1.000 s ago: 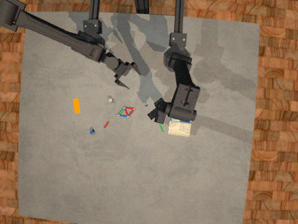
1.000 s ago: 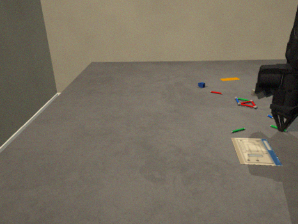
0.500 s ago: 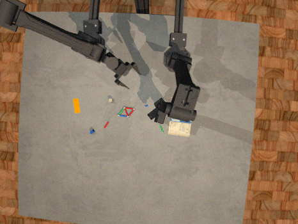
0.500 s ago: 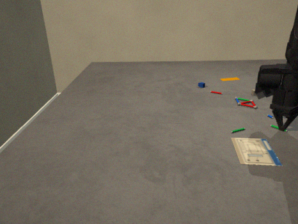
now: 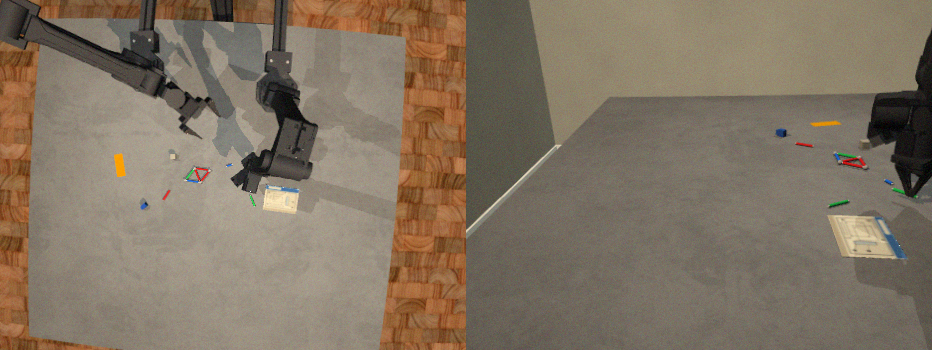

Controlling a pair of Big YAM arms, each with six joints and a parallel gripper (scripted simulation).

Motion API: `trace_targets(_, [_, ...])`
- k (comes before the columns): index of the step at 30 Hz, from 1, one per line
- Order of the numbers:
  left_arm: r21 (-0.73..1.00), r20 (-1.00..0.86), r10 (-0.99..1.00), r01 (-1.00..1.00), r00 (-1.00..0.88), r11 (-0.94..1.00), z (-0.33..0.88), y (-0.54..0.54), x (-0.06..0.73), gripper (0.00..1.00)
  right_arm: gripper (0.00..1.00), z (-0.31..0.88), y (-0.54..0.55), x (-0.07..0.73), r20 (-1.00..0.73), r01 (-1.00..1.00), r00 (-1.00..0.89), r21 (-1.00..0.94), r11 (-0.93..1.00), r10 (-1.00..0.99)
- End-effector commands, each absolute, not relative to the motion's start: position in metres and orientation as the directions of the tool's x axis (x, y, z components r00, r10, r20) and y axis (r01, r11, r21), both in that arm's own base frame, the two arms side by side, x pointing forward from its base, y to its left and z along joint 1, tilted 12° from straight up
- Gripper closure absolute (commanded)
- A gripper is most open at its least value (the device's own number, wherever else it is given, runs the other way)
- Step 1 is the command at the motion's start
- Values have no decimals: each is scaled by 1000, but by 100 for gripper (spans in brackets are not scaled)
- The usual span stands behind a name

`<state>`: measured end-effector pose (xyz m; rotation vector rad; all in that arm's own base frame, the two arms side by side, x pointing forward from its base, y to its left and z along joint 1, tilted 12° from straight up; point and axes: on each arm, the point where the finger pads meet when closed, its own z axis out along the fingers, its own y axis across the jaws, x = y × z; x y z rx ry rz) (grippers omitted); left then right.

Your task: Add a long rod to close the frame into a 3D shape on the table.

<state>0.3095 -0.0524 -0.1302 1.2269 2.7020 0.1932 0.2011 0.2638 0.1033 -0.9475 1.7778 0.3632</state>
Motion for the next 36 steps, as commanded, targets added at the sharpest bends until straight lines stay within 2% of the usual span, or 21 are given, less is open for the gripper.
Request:
trace_targets(1, [189,-108,753,730,-649,657,-109,-59,307,100,0,103,265,203,-888,-742,-148,-192,642,-436])
trace_targets(9, [169,-99,706,687,-702,707,-113,-96,312,100,0,102,273,203,-888,-713,-274,-70,698,-369])
trace_targets(16, [179,-93,736,715,-671,675,-107,-147,320,100,0,77,263,206,-805,-475,-543,60,878,-239])
trace_targets(21, [182,-92,742,721,-664,668,-105,-170,324,100,0,69,252,207,-772,-274,-623,66,959,-125])
trace_targets(25, [183,-92,744,724,-661,665,-104,-177,326,100,0,68,247,207,-771,-195,-632,61,979,-78])
trace_targets(31, [186,-86,763,742,-641,644,-103,-191,328,100,0,76,236,207,-814,34,-578,58,998,67])
trace_targets(36, [200,-41,889,868,-456,454,-103,-189,330,100,0,92,234,207,-872,120,-480,42,992,95])
